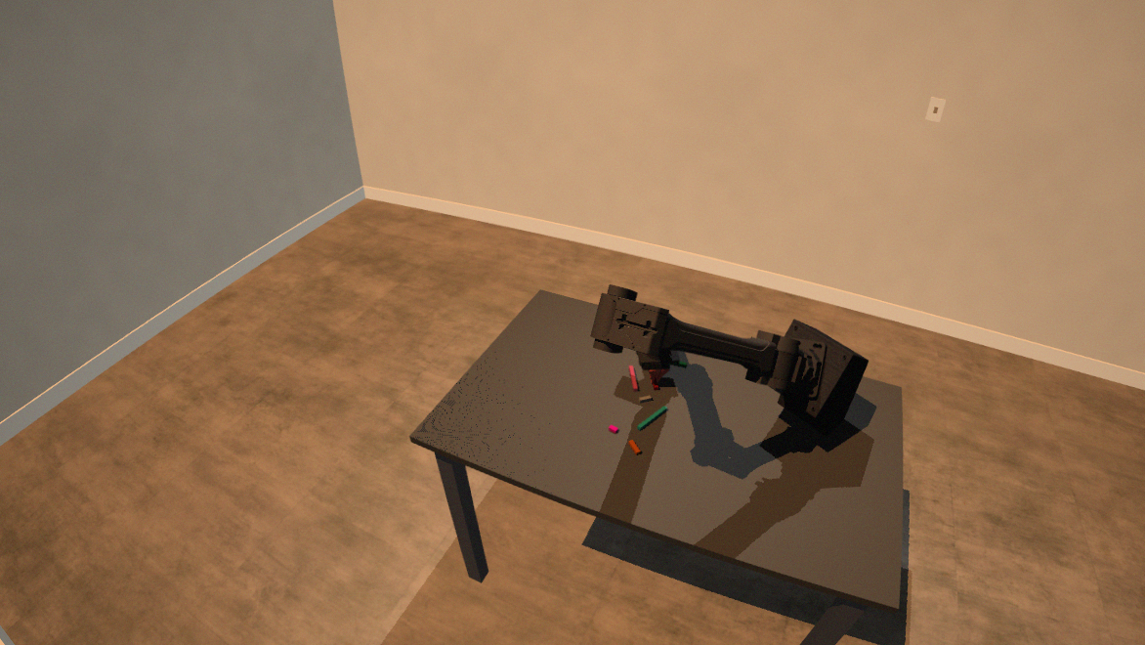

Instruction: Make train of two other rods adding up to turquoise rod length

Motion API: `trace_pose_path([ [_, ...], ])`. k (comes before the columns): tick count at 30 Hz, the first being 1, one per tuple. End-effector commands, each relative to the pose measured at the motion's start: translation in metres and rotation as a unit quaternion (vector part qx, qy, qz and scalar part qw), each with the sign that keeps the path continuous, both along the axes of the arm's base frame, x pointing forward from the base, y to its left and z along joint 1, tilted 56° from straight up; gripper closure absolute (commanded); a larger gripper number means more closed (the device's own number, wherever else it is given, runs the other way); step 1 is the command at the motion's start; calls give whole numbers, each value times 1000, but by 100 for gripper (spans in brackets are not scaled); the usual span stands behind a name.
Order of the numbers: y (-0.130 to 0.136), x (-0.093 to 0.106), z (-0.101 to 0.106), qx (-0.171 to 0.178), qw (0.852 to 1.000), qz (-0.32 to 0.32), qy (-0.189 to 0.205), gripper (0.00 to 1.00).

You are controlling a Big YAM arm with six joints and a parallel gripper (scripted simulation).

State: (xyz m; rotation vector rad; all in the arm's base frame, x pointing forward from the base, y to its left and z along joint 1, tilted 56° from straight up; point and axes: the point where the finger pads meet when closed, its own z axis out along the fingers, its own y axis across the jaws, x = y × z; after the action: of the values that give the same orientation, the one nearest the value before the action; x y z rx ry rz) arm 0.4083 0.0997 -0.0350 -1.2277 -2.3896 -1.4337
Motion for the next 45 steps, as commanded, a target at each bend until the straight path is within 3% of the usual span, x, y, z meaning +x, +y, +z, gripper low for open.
trace_pose_path([
  [1, -2, 4, -1, 0, 1000, -6, 2, 95],
  [26, -3, 4, 0, 0, 1000, -6, 2, 95],
  [45, -84, -15, 62, -6, 1000, -11, -19, 95],
])
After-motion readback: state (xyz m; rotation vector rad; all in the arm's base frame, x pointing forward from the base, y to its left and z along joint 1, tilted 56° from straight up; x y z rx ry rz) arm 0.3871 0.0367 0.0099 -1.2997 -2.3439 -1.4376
